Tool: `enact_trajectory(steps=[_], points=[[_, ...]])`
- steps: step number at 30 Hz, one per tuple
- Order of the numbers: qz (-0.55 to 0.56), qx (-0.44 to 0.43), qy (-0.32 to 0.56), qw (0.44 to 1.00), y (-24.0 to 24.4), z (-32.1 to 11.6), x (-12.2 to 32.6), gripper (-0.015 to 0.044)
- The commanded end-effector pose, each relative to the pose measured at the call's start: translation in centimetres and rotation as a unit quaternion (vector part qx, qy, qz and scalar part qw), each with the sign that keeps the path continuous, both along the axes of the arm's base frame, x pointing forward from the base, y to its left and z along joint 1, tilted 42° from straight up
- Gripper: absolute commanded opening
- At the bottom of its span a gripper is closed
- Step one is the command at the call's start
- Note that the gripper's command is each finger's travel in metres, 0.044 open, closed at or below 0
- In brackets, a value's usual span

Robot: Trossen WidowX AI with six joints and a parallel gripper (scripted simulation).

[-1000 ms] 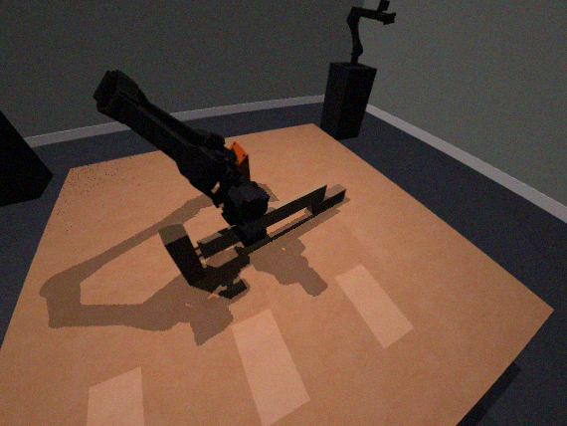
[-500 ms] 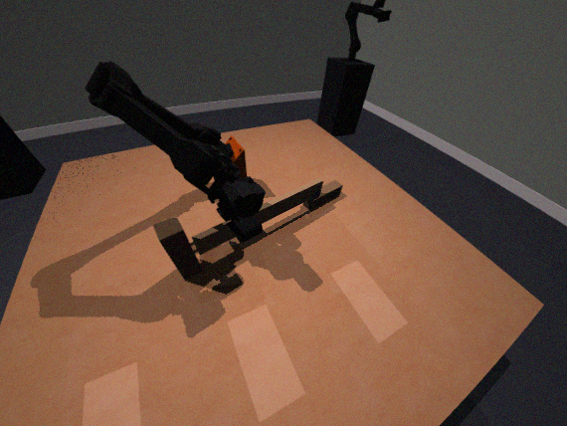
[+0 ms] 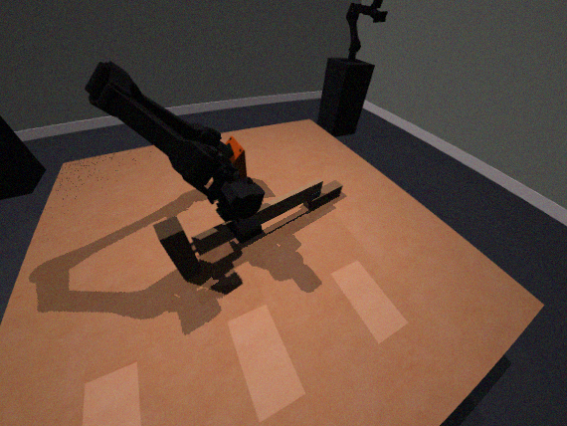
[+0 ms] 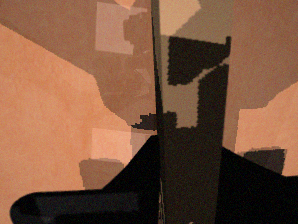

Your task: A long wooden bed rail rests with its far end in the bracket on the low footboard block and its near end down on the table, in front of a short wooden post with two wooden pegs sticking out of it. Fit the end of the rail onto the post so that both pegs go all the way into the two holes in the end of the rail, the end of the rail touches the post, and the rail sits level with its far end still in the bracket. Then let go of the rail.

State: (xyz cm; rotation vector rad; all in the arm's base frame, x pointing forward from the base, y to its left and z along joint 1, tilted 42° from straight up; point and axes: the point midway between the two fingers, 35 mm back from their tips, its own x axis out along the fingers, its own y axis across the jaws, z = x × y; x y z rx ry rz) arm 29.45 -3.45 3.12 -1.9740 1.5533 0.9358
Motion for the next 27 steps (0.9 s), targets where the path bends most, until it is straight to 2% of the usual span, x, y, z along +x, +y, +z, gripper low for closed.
enact_trajectory(steps=[1,27], points=[[0.0,-0.003,-0.003,1.0,0.04,-0.03,0.07,0.0],[0.0,-0.003,-0.003,1.0,0.46,-0.12,-0.06,0.0]])
